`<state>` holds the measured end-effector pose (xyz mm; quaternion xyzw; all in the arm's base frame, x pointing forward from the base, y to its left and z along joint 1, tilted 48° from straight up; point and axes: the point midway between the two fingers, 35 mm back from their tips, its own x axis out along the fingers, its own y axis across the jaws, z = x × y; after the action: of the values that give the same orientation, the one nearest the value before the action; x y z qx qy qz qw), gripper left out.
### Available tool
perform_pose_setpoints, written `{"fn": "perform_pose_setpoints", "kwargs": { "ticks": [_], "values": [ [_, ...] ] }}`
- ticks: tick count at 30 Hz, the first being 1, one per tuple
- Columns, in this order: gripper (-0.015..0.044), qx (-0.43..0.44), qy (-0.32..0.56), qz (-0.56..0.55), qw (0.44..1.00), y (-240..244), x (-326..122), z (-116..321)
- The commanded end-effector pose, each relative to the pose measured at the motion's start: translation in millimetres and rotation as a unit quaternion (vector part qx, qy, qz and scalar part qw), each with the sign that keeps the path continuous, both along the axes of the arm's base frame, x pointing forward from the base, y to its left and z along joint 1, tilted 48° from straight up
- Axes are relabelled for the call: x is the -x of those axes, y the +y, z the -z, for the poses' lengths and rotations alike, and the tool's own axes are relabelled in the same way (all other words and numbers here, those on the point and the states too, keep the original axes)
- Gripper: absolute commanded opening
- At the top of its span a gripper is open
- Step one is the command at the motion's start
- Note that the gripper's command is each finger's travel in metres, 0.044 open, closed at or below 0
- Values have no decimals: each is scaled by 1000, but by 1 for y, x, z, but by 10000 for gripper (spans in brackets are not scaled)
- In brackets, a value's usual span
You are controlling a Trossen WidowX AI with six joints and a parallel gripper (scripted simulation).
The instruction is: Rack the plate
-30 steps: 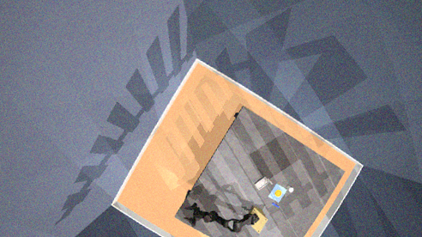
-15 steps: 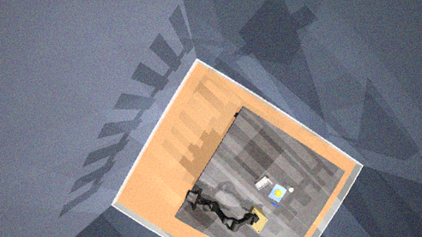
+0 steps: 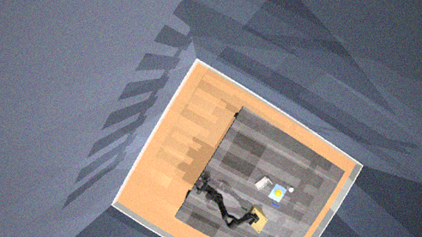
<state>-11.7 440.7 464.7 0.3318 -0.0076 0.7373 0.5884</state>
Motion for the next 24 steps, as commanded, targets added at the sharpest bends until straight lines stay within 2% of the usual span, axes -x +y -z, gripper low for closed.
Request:
{"fn": "perform_pose_setpoints", "kwargs": {
  "ticks": [1, 12, 24],
  "values": [
    [400, 24, -17, 42, 999, 9, -34, 10],
    [400, 97, -48, 161, 981, 14, -139, 40],
    [400, 189, -66, 263, 944, -6, -245, 80]
  ]
}}
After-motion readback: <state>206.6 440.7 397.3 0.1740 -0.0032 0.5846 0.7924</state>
